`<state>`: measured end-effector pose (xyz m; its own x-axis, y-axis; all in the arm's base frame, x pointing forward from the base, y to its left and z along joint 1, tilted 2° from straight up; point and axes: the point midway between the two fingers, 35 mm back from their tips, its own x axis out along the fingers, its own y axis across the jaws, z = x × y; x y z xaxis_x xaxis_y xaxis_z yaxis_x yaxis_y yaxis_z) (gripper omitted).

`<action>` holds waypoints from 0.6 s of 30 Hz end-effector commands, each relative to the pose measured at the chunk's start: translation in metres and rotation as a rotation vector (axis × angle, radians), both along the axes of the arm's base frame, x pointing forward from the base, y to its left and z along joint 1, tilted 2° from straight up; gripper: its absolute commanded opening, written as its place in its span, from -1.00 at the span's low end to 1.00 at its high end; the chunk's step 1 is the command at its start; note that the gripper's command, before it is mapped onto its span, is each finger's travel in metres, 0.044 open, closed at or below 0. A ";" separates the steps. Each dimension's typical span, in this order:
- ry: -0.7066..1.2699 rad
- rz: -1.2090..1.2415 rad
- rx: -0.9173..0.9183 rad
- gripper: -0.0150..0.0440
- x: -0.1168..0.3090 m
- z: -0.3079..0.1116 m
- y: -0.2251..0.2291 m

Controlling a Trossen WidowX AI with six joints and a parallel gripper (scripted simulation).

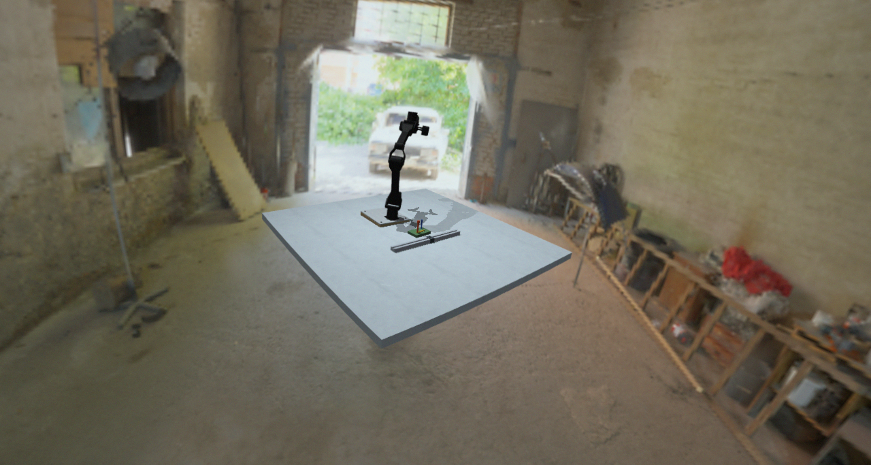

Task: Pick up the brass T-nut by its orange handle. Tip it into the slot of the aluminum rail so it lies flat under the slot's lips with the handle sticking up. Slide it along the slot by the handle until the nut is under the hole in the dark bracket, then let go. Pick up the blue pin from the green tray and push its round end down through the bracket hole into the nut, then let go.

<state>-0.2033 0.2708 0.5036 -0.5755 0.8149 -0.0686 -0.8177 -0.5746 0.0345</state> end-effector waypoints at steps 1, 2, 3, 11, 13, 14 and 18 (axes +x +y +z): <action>-0.007 -0.007 0.000 0.95 0.002 -0.001 0.002; -0.027 -0.026 -0.002 1.00 0.008 -0.005 0.007; -0.061 -0.059 -0.006 1.00 0.018 -0.011 0.015; -0.357 -0.345 -0.113 1.00 0.133 -0.072 0.068; -0.402 -0.413 -0.157 1.00 0.165 -0.086 0.072; -0.420 -0.440 -0.176 1.00 0.178 -0.091 0.072; -0.492 -0.500 -0.237 1.00 0.214 -0.109 0.072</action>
